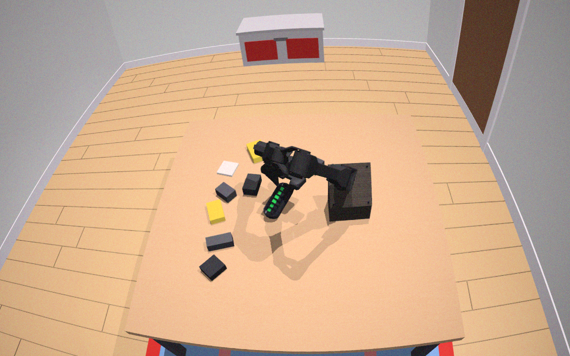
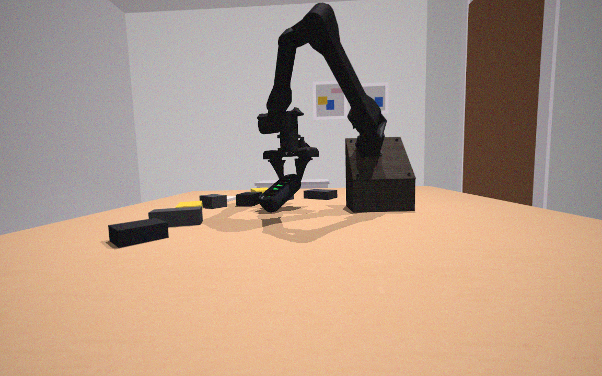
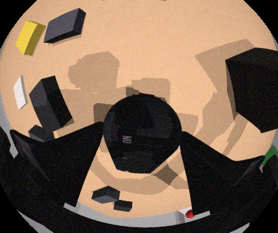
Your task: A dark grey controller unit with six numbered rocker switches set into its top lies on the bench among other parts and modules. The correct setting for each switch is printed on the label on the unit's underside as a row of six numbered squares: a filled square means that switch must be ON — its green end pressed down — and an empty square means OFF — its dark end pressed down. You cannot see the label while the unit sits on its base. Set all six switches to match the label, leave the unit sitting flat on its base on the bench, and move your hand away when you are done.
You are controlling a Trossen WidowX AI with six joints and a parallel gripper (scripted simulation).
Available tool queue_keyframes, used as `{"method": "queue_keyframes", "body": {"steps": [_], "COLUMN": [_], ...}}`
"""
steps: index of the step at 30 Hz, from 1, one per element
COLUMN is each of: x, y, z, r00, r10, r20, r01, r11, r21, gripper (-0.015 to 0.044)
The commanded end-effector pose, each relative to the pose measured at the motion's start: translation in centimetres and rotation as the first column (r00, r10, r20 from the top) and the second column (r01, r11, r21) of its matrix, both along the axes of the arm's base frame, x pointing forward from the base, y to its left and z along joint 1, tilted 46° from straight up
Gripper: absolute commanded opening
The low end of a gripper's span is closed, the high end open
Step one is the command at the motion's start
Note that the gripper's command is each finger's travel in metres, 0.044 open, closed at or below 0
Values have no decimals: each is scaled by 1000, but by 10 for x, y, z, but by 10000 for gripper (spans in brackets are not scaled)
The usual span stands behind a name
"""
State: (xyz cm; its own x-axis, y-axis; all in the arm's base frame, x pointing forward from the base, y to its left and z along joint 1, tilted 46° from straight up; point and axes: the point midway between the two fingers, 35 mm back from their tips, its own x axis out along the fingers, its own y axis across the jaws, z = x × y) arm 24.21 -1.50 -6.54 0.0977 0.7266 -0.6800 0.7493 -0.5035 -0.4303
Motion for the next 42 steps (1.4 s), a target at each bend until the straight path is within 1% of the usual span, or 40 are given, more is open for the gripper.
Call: {"method": "queue_keyframes", "body": {"steps": [1, 42], "x": [7, 17], "y": [-3, -2], "z": [5, 31], "r00": [1000, 999], "r10": [-2, 27], "r20": [13, -23], "r01": [2, -28], "r11": [1000, 998], "r21": [-9, -60], "gripper": [336, 336]}}
